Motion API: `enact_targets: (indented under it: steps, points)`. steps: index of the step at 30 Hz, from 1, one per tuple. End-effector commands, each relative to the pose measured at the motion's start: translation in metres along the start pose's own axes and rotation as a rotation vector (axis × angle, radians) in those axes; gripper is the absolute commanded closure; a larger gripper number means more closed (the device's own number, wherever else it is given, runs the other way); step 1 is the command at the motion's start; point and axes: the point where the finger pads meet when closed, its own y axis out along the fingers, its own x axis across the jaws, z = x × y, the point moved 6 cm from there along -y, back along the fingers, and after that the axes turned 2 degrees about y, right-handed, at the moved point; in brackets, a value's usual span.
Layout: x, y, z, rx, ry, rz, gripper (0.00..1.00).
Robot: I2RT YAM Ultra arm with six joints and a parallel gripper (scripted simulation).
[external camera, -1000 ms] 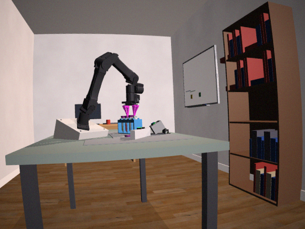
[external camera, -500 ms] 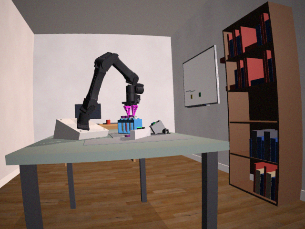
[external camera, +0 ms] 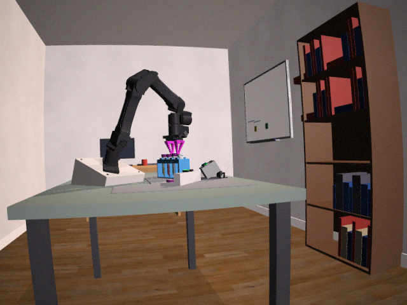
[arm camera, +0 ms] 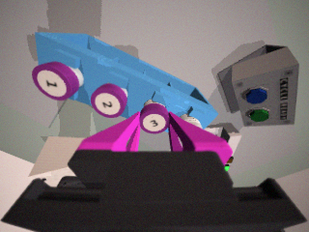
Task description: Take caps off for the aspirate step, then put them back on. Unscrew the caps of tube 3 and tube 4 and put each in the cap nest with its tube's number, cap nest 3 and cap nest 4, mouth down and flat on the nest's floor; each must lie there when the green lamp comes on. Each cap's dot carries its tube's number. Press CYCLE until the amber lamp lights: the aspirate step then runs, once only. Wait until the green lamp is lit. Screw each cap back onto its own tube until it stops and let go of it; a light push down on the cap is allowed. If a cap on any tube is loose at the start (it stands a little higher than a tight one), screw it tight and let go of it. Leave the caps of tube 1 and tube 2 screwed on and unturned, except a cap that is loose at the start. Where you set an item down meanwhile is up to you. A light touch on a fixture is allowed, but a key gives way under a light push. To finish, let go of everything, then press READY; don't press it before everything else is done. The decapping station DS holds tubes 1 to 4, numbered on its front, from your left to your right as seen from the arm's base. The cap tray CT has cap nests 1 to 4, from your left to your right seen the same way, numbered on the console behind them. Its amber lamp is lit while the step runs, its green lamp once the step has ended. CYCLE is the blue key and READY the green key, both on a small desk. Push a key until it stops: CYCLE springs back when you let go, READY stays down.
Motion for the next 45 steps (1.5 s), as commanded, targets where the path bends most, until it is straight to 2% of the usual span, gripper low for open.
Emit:
enact_targets:
  steps: [1,5,7,19,27,28,38,41,45]
  points:
    - [-0.0004,-0.0023,-0.0014,-0.012,0.142,0.001,1.00]
    - [-0.0005,-0.0020,-0.0014,-0.012,0.275,0.000,1.00]
    - [-0.0005,-0.0020,-0.0014,-0.012,0.275,0.000,1.00]
    - [-0.0005,-0.0019,-0.0014,-0.012,0.675,-0.002,1.00]
    - [-0.0004,-0.0020,-0.0014,-0.012,0.694,-0.003,1.00]
    - [-0.0004,-0.0012,-0.0014,-0.012,0.694,-0.003,0.51]
    - [-0.0004,-0.0012,-0.0014,-0.012,0.694,-0.003,0.51]
    - [-0.0004,-0.0017,-0.0014,-0.012,0.654,-0.002,0.51]
    - [-0.0003,-0.0022,-0.0014,-0.012,0.494,-0.001,0.51]
